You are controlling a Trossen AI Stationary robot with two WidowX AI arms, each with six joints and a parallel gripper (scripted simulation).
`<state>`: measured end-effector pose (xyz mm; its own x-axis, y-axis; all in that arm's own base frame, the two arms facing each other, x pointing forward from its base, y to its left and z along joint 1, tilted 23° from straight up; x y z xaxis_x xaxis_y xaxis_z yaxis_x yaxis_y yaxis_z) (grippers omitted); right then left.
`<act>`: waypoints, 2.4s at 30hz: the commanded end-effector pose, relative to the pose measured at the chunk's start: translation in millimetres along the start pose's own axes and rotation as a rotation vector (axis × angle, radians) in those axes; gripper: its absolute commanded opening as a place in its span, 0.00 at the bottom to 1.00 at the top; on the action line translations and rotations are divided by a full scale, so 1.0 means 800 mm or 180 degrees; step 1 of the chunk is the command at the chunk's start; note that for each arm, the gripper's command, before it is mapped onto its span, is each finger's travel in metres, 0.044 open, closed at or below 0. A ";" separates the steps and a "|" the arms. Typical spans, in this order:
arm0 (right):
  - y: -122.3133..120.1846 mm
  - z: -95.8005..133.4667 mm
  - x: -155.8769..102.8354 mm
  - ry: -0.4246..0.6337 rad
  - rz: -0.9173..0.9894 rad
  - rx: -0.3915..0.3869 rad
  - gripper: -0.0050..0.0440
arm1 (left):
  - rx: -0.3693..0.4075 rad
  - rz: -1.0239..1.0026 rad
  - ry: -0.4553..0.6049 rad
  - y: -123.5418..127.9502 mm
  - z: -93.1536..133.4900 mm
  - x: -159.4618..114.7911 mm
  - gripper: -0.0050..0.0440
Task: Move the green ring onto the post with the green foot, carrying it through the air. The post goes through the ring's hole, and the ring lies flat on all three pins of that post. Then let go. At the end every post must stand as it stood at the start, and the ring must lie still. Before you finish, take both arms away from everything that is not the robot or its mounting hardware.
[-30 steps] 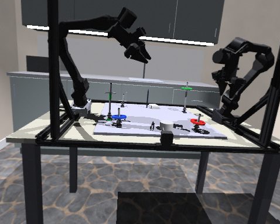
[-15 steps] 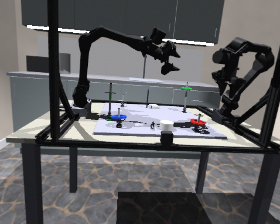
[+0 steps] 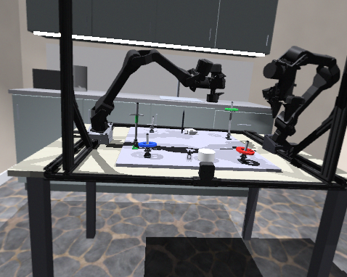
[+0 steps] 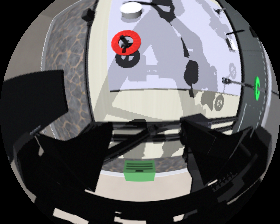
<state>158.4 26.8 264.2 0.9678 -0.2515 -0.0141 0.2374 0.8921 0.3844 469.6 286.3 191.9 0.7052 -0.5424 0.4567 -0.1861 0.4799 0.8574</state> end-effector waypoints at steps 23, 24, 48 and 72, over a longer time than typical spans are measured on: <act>0.000 0.000 -0.001 0.0008 -0.0013 0.0006 0.92 | 0.0067 -0.0039 -0.0045 -0.120 -0.015 -0.011 0.92; 0.000 0.000 -0.001 0.0008 -0.0013 0.0006 0.92 | 0.0067 -0.0039 -0.0045 -0.121 -0.016 -0.011 0.92; 0.000 0.000 -0.001 0.0008 -0.0013 0.0006 0.92 | 0.0067 -0.0039 -0.0045 -0.144 -0.055 -0.014 0.92; 0.000 0.000 -0.001 0.0008 -0.0013 0.0006 0.92 | 0.0067 -0.0039 -0.0045 -0.162 -0.080 -0.018 0.92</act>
<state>158.4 26.8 264.1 0.9677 -0.2516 -0.0143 0.2376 0.8921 0.3844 526.1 275.5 68.2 0.6936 -0.5590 0.4544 -0.2043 0.4522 0.8682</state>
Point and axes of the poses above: on each arm, the point midway between the two fingers, 35 mm back from their tips, its own z axis back along the fingers, its own y axis across the jaws, x = y × z, the point moved 6 cm from there along z, back along the fingers, and after that the axes turned 7 degrees about z, right-handed, at the moved point
